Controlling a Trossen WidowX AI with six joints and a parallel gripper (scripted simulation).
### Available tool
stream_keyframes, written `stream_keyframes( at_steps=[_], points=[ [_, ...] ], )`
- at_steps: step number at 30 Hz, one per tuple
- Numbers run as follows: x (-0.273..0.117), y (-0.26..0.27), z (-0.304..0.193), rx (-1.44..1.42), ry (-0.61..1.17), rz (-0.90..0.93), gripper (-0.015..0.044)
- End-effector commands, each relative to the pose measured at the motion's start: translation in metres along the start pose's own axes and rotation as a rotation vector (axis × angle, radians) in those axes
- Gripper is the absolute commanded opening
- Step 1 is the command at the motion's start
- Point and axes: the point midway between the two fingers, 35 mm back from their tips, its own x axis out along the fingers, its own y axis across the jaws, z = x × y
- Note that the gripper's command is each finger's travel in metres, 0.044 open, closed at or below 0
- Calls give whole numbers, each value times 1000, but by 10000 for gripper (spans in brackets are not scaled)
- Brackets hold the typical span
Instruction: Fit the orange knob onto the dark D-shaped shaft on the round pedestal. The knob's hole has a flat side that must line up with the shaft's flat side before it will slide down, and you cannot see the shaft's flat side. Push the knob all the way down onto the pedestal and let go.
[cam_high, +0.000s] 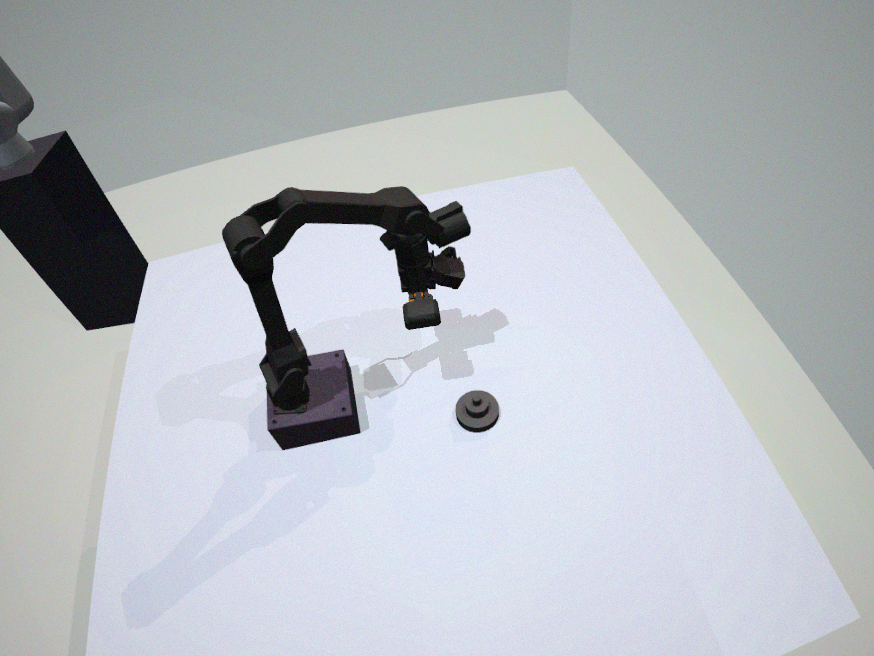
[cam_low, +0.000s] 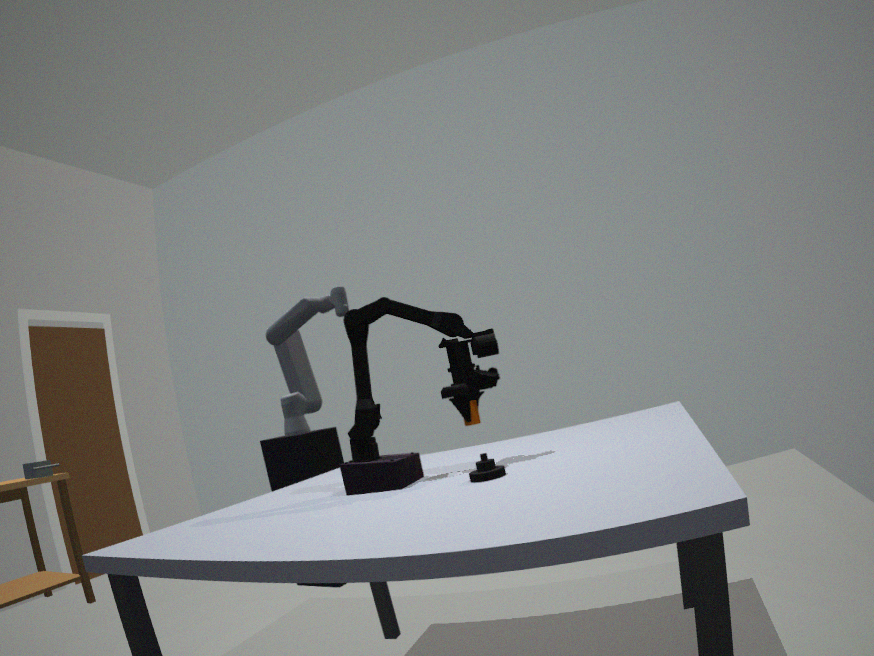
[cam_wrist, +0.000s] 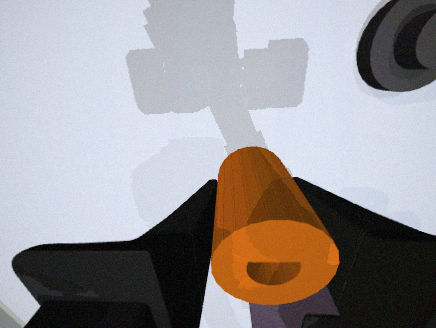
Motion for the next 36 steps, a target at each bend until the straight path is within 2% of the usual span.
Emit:
stream_keyframes(
  at_steps=[1, 36],
  points=[
    [-20, -1, -3, 2, -8, 3, 0],
    [5, -73, 50, 2, -17, -6, 0]
  ],
)
